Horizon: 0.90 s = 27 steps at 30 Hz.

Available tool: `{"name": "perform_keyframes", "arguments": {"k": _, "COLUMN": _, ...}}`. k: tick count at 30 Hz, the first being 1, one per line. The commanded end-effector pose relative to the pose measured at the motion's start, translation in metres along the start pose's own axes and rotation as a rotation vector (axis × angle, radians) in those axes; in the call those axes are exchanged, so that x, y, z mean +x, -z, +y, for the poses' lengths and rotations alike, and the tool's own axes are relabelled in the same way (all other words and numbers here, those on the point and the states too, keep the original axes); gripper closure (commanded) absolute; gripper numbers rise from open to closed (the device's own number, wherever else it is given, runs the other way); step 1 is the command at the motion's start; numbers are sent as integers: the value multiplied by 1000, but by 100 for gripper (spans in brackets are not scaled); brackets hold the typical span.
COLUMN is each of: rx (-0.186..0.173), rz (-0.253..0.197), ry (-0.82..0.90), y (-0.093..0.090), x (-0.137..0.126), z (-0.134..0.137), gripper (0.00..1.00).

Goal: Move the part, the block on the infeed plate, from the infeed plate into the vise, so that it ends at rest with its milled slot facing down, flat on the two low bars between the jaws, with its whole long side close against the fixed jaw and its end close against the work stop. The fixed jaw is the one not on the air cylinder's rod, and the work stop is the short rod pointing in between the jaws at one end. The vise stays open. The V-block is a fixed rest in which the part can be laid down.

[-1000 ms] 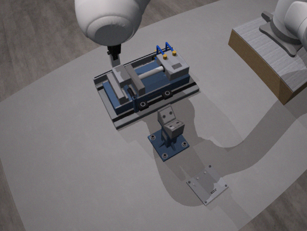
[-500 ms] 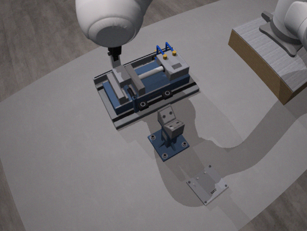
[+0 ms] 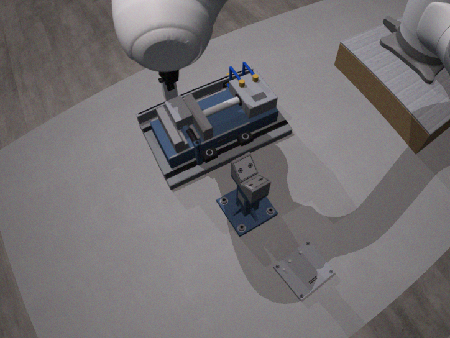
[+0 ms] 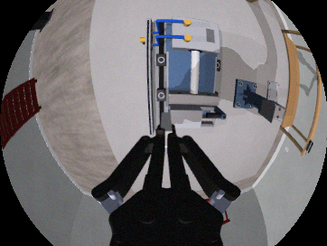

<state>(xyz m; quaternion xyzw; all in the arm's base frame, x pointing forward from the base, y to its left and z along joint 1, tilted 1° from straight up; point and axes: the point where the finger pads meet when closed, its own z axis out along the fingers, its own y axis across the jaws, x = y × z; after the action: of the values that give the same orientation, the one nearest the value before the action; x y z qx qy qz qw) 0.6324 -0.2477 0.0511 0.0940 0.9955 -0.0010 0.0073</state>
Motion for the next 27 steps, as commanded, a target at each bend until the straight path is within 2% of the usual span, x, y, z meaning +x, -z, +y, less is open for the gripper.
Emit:
{"name": "perform_keyframes", "arguments": {"k": 1, "rx": -3, "rz": 4, "ry": -1, "y": -3, "x": 4, "z": 4, "gripper": 100}}
{"name": "perform_keyframes", "arguments": {"k": 27, "rx": -3, "rz": 4, "ry": -1, "y": -3, "x": 4, "z": 11, "gripper": 100}}
